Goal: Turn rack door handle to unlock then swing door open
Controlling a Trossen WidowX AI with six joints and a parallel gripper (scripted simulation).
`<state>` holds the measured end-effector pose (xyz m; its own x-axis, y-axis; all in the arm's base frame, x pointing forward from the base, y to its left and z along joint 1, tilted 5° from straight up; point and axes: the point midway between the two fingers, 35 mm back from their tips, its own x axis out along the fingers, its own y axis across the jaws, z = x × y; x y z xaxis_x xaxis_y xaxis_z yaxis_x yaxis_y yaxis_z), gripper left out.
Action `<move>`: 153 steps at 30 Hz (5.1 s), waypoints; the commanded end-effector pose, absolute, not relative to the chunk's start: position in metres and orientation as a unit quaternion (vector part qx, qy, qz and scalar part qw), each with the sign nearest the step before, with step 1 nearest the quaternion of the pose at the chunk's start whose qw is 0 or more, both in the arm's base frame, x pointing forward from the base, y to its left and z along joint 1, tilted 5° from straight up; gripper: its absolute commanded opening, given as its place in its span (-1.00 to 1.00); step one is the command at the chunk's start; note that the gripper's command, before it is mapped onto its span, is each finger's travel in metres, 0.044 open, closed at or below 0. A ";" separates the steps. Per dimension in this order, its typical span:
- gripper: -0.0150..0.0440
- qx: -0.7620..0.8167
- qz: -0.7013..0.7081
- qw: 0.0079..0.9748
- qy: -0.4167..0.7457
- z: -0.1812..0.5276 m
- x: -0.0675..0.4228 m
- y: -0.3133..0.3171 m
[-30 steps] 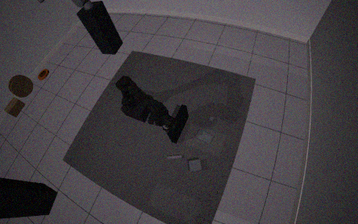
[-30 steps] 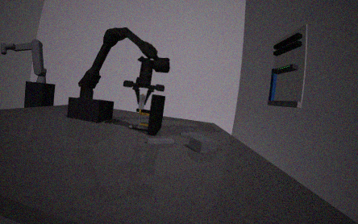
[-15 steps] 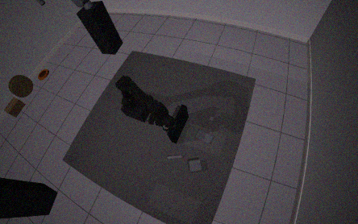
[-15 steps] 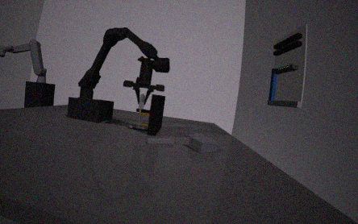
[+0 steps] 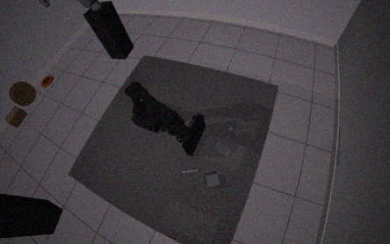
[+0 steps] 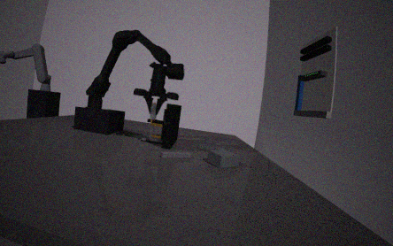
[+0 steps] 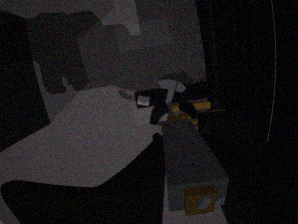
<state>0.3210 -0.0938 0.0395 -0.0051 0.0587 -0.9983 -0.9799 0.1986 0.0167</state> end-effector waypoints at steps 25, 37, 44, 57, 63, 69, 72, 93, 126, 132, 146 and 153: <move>-0.45 -0.273 0.316 0.650 0.635 0.041 0.283 -0.060; -0.45 -0.211 0.257 0.672 0.662 0.042 0.268 -0.037; -0.45 -0.177 0.225 0.682 0.674 0.043 0.261 -0.023; -0.45 -0.114 0.165 0.695 0.691 0.045 0.252 0.003; -0.45 -0.085 0.137 0.699 0.697 0.046 0.250 0.015; -0.45 -0.056 0.108 0.702 0.702 0.046 0.248 0.027; -0.45 -0.042 0.094 0.703 0.704 0.047 0.248 0.033; -0.45 0.058 -0.003 0.702 0.710 0.050 0.252 0.076; -0.09 0.138 -0.082 0.691 0.705 0.053 0.263 0.108; 0.44 0.138 -0.082 0.691 0.705 0.053 0.263 0.108; 0.47 0.138 -0.082 0.691 0.705 0.072 0.265 0.108; 0.47 0.138 -0.082 0.691 0.705 0.083 0.266 0.107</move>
